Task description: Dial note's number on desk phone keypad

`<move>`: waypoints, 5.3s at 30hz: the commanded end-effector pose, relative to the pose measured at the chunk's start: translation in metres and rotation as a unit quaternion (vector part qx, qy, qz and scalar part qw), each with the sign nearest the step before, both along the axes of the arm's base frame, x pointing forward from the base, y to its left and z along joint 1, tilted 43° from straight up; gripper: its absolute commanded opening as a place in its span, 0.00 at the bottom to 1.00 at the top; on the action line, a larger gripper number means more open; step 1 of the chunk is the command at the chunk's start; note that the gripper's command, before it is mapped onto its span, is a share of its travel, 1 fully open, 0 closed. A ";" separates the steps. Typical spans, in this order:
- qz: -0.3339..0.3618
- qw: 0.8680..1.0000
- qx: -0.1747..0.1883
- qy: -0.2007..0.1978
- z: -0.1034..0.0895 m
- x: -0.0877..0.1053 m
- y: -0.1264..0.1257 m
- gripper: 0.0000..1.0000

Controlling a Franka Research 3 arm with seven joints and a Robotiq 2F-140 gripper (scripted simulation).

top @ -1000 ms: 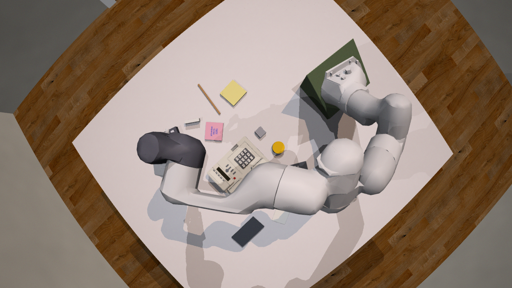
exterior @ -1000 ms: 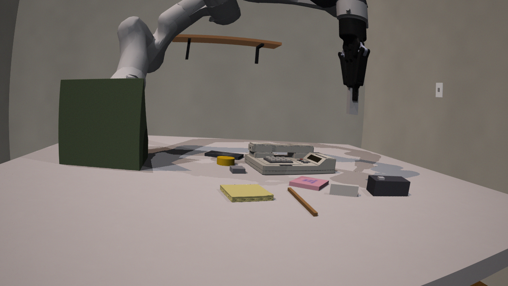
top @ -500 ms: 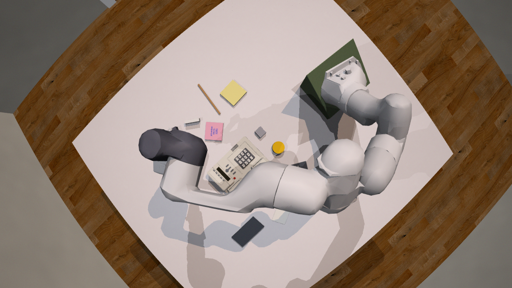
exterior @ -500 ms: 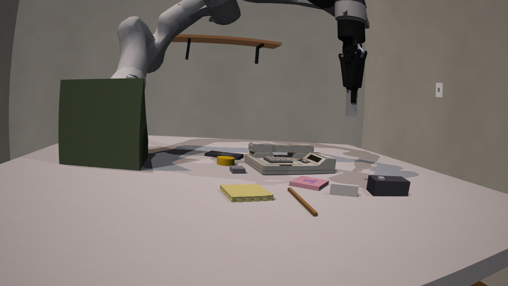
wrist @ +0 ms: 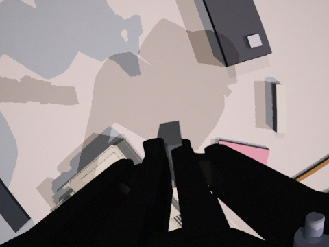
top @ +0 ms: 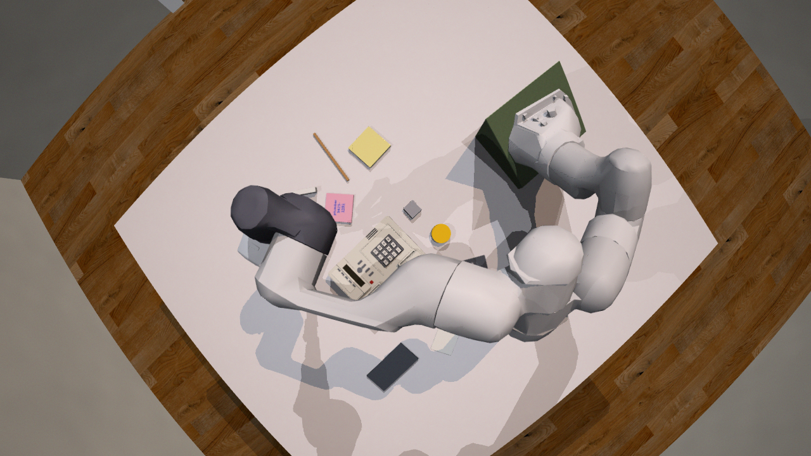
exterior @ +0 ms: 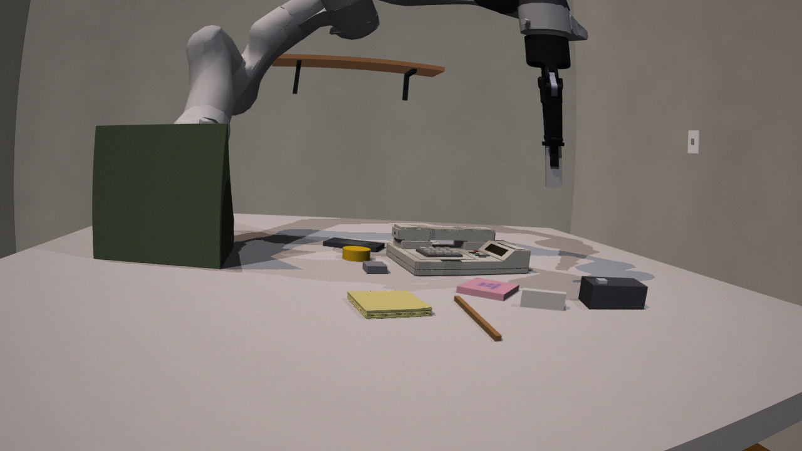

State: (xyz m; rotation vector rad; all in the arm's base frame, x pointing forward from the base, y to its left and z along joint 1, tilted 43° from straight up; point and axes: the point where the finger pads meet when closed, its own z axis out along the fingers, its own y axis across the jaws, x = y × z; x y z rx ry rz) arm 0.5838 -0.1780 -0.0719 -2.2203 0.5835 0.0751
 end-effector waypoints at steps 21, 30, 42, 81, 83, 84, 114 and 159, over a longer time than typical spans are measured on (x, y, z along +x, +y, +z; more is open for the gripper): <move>-0.329 0.902 0.139 0.243 0.004 0.007 0.000 0.00; -0.420 0.827 0.206 0.312 0.000 -0.006 -0.012 0.00; -0.518 0.687 0.288 0.419 0.029 -0.056 0.054 0.00; -0.657 0.262 0.353 0.612 0.071 -0.128 0.149 0.00; -0.657 0.262 0.353 0.612 0.071 -0.128 0.149 0.00; -0.657 0.262 0.353 0.612 0.070 -0.128 0.150 0.00; -0.657 0.262 0.353 0.612 0.020 -0.127 0.197 0.00; -0.657 0.262 0.353 0.612 0.013 -0.127 0.204 0.00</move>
